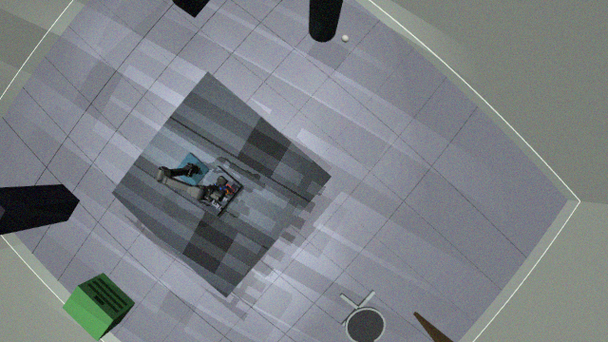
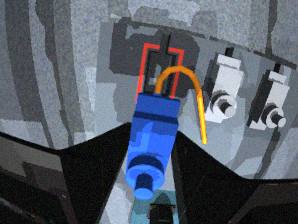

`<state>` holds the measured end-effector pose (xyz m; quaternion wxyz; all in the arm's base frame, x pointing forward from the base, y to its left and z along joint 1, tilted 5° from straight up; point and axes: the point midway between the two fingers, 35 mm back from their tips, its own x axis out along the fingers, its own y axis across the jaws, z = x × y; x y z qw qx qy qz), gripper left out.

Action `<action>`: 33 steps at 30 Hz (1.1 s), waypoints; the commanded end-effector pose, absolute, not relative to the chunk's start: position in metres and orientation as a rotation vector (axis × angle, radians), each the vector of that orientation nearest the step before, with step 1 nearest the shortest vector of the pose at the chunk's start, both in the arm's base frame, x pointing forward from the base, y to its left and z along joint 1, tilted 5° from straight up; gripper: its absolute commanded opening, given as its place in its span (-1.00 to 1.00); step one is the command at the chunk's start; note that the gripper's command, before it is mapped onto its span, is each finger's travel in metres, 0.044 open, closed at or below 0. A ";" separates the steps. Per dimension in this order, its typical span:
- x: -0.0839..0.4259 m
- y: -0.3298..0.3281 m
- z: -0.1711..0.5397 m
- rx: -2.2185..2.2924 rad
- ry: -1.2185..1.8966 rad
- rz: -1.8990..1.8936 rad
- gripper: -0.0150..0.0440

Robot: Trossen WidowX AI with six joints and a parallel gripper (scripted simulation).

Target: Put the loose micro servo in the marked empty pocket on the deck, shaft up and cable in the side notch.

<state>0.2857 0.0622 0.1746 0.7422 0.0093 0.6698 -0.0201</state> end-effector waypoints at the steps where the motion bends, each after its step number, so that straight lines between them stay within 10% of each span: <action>1: 0.300 0.061 0.178 0.021 1.462 -0.040 -0.49; 33: 0.330 0.060 0.162 0.021 1.459 -0.041 -0.49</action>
